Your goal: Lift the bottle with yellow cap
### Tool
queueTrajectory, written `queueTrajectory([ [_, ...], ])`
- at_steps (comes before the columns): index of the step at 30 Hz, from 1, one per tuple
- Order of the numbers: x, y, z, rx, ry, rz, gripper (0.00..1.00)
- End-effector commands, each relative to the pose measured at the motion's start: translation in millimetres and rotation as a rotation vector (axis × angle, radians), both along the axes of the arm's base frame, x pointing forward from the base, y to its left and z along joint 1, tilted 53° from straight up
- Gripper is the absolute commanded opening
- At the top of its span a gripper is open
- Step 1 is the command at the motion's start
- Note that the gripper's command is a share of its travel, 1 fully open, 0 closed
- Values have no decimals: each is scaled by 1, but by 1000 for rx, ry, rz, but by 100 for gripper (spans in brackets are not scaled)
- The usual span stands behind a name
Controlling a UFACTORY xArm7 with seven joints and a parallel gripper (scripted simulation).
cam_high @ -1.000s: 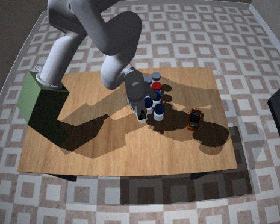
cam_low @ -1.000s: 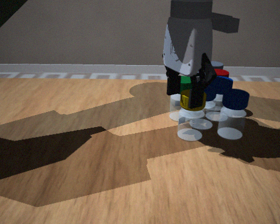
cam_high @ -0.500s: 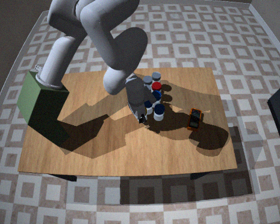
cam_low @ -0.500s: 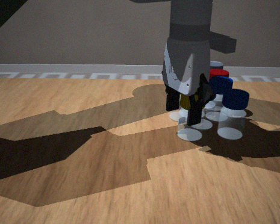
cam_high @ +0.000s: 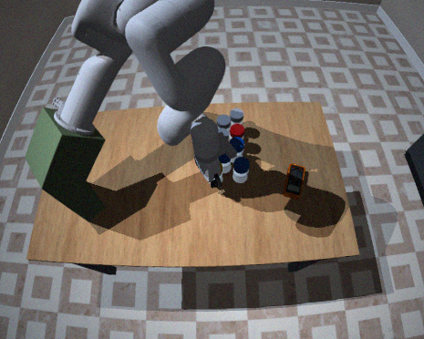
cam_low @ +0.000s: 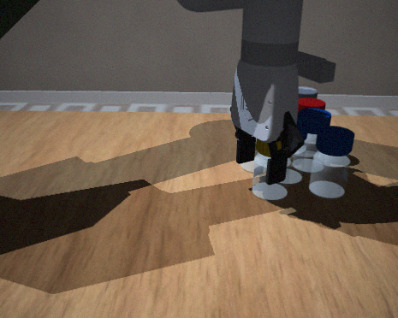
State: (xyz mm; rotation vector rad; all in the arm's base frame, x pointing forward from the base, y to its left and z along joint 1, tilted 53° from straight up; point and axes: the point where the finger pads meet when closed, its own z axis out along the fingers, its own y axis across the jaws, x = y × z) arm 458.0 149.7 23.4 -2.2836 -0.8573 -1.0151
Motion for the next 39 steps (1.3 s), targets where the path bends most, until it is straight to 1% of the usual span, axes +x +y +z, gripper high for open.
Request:
queueTrajectory([
  [1, 1, 0, 1, 0, -1, -1, 79],
  [39, 13, 8, 17, 0, -1, -1, 79],
])
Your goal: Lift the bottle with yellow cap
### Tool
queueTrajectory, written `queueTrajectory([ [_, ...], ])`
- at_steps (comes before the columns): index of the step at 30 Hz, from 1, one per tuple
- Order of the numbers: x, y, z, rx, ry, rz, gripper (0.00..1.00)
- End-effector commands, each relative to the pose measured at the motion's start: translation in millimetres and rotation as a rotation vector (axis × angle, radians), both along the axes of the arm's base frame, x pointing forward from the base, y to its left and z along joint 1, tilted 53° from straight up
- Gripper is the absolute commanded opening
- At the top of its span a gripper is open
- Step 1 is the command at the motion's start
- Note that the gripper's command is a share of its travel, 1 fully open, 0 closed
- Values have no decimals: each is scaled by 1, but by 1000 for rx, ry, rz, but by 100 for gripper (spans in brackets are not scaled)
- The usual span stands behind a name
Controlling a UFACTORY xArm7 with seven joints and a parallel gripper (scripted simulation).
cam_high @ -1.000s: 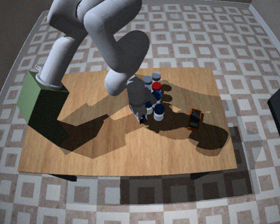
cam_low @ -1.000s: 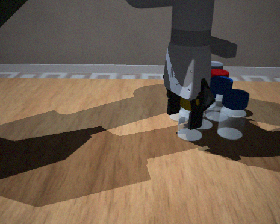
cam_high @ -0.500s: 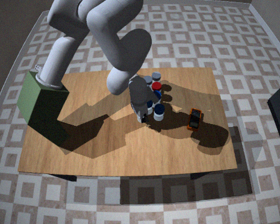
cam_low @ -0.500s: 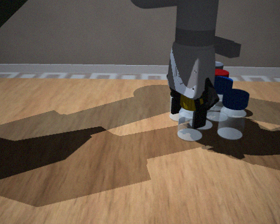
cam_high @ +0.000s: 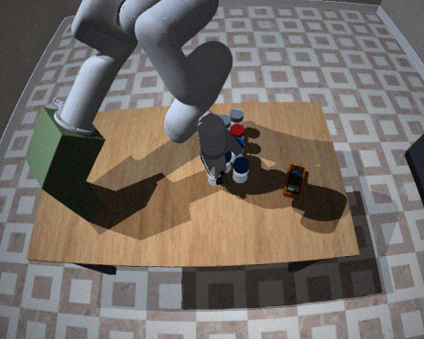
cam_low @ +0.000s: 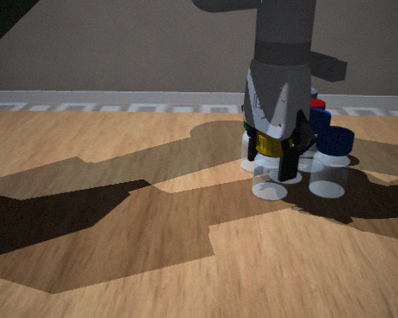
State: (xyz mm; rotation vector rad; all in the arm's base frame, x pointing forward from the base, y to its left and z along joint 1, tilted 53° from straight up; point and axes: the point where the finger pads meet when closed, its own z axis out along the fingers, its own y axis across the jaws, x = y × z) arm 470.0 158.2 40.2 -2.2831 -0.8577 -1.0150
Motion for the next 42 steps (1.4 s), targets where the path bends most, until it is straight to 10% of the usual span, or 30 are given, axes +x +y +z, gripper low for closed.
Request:
queueTrajectory([
  [1, 1, 0, 1, -1, -1, -2, 79],
  [41, -14, -21, 21, 0, -1, -1, 79],
  [42, -14, -21, 21, 0, -1, -1, 0],
])
